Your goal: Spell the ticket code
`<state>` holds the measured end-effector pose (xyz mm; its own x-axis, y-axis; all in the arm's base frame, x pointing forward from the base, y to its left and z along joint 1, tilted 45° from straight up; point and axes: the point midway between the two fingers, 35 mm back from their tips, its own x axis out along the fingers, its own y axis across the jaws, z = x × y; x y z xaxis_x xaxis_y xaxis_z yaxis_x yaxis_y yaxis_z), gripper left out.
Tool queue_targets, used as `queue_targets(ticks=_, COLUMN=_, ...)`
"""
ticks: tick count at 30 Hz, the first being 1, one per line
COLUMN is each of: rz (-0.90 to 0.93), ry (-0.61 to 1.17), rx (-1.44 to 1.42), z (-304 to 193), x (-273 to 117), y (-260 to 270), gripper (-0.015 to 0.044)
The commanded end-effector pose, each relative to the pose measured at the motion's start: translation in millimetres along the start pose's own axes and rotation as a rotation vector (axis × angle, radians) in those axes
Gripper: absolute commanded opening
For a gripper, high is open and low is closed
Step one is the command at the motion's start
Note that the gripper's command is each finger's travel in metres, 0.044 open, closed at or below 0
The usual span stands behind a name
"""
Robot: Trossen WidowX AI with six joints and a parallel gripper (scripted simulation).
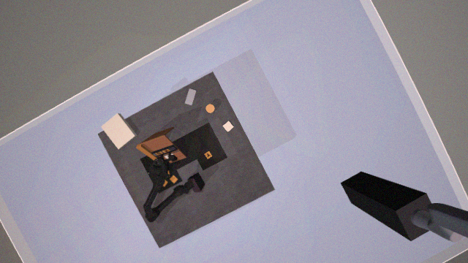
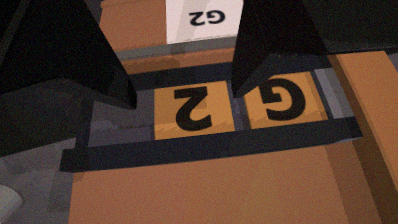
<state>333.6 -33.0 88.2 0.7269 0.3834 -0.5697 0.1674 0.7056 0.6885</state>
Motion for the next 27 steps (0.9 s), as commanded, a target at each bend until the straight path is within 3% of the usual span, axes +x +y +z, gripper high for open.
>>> queue_targets(ticks=1, rz=0.003, ry=-0.004, rx=-0.006, z=0.2, x=-3.3, y=0.4, gripper=0.0295)
queue_targets(ticks=27, rz=0.002, ry=-0.003, rx=-0.006, z=-0.7, x=-13.7, y=-1.3, gripper=0.0295)
